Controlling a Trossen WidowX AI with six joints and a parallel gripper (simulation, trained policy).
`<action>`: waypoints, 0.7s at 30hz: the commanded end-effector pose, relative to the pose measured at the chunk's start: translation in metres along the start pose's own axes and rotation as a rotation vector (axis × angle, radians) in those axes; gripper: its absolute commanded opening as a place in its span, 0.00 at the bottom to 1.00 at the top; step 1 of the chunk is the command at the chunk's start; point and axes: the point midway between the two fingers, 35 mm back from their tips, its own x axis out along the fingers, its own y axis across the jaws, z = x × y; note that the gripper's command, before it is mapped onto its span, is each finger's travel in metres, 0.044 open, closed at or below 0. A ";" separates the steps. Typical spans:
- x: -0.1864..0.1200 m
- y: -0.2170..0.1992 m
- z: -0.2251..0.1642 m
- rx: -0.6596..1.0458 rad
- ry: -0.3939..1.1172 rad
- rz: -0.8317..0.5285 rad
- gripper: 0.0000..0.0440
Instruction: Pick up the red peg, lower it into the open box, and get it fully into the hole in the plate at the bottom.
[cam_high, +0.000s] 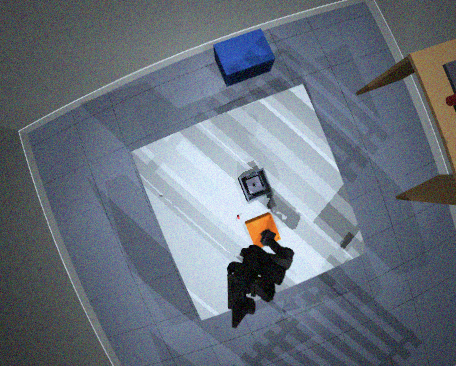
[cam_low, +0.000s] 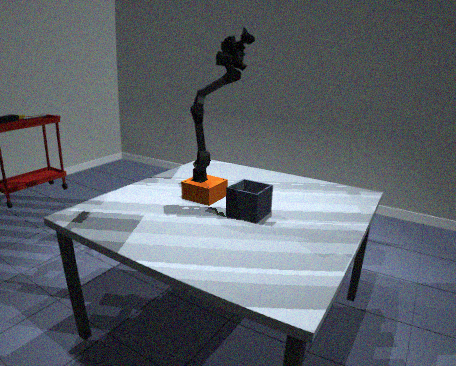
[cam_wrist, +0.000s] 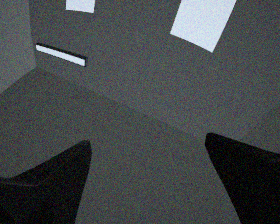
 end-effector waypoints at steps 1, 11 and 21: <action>-0.002 -0.006 -0.006 0.001 0.019 -0.026 0.95; -0.044 -0.059 -0.064 0.114 0.242 -0.267 1.00; -0.111 -0.099 -0.109 0.233 0.449 -0.516 1.00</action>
